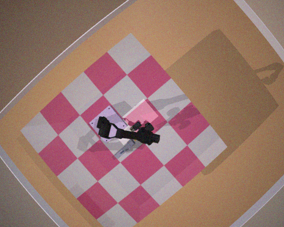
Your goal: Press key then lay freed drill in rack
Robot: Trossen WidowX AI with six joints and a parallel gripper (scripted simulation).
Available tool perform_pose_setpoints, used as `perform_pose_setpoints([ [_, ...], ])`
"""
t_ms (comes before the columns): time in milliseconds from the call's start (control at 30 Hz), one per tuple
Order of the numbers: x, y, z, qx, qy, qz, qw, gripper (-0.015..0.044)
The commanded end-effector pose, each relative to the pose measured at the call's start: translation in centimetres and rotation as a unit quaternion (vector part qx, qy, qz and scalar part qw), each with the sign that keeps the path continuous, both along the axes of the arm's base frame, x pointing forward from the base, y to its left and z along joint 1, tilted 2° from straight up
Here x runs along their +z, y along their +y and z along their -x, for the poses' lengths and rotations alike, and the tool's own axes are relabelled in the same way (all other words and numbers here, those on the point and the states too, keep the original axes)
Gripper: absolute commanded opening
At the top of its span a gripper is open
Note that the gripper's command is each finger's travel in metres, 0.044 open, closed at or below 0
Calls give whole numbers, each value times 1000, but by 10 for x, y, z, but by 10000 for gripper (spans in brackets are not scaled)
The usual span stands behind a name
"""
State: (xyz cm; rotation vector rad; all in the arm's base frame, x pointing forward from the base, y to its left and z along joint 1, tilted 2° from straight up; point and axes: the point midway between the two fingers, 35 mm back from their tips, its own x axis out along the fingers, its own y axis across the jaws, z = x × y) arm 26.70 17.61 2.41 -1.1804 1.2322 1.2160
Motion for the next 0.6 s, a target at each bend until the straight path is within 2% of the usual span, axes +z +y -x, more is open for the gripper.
perform_pose_setpoints([
  [0, 3, 1, -1, 3, -2, -3, 1000, 0],
  [567, 7, 2, -1, 3, -2, -3, 1000, 0],
])
